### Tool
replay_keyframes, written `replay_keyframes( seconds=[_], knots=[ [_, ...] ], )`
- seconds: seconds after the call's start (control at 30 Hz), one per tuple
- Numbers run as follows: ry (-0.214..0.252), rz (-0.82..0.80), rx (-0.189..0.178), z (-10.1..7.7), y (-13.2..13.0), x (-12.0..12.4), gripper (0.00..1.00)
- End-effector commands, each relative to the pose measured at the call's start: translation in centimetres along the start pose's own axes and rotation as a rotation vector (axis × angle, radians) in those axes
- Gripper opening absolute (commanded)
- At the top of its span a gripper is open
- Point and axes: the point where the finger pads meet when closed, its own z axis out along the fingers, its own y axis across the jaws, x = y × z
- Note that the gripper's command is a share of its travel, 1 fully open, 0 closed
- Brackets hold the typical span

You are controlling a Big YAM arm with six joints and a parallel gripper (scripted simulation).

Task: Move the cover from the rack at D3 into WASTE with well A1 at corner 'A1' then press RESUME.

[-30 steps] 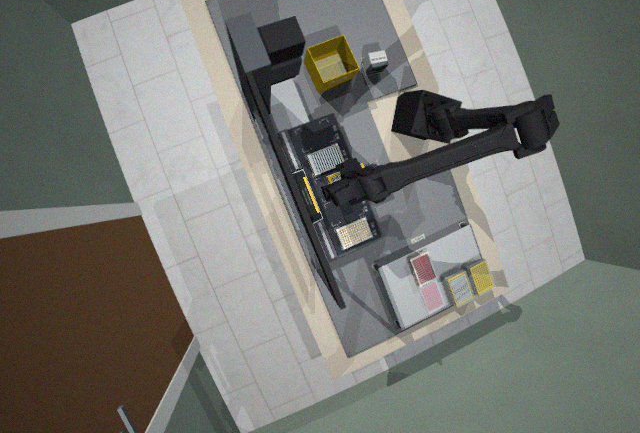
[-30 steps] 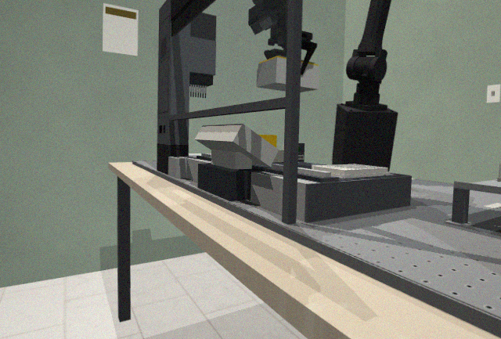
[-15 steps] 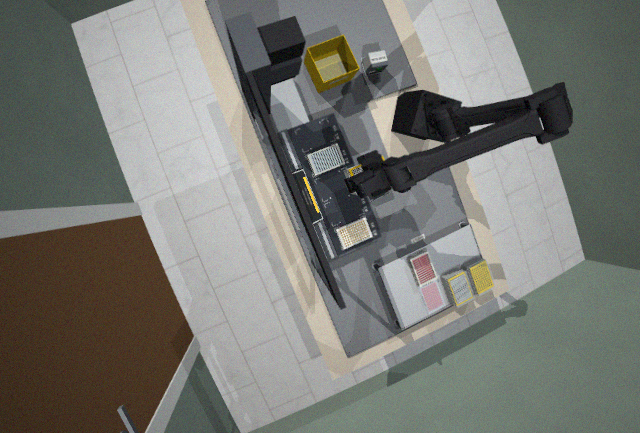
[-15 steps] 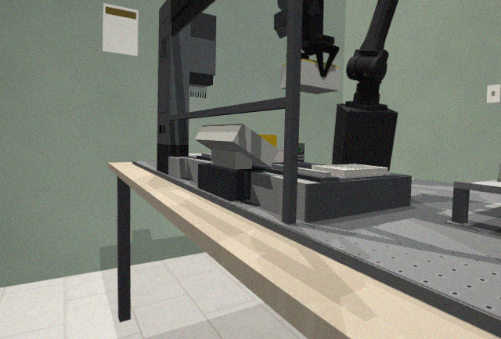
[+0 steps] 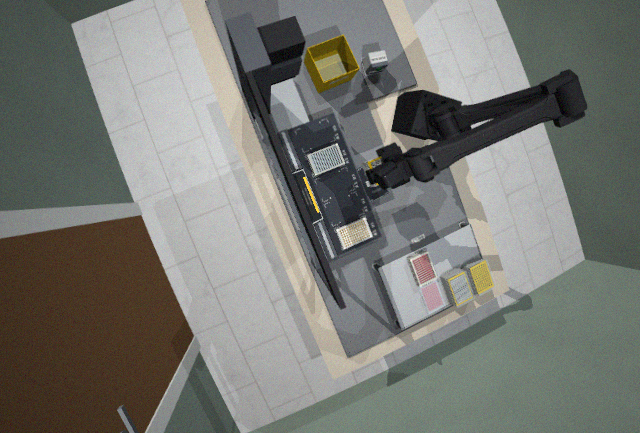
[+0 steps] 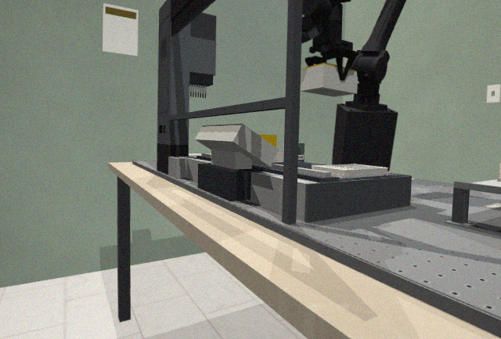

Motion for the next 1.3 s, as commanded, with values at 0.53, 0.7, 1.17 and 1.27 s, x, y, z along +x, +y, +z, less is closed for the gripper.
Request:
replay_keyframes(
  seconds=[0.53, 0.7, 1.17, 1.27],
  knots=[
    [-0.017, 0.032, 0.003, -1.1, 0.2, 1.9, 0.00],
    [-0.017, 0.032, 0.003, -1.1, 0.2, 1.9, 0.00],
    [-0.017, 0.032, 0.003, -1.1, 0.2, 1.9, 0.00],
    [-0.017, 0.032, 0.003, -1.1, 0.2, 1.9, 0.00]
  ],
)
